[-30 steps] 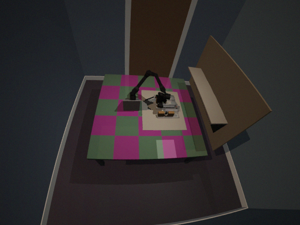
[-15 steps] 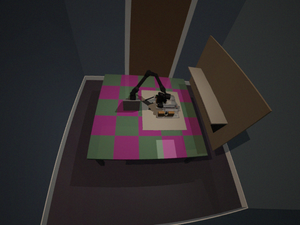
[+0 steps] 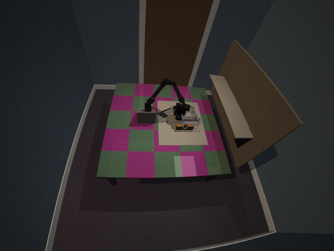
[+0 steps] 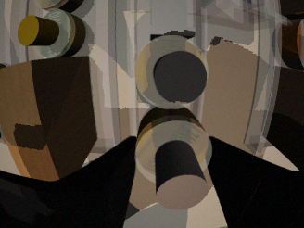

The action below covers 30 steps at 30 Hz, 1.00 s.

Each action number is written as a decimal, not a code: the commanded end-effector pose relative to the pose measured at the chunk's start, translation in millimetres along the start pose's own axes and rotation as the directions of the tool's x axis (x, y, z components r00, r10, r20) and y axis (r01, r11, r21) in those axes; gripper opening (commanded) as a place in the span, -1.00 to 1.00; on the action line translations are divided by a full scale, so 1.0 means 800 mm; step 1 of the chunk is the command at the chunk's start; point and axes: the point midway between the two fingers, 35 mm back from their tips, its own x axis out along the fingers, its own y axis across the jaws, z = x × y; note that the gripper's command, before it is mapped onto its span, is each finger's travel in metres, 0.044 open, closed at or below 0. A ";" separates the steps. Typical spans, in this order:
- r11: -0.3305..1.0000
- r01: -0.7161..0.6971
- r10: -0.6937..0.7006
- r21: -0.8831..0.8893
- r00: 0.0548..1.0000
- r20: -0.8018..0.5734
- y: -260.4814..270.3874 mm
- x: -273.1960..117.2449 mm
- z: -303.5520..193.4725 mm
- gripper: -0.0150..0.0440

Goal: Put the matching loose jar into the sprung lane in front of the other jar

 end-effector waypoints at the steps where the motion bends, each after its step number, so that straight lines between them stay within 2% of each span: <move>1: 1.000 -0.002 0.002 -0.012 1.000 0.018 0.002 -0.002 0.009 -0.49; 30: 1.000 -0.002 0.003 -0.012 1.000 0.018 0.002 0.009 0.009 -0.49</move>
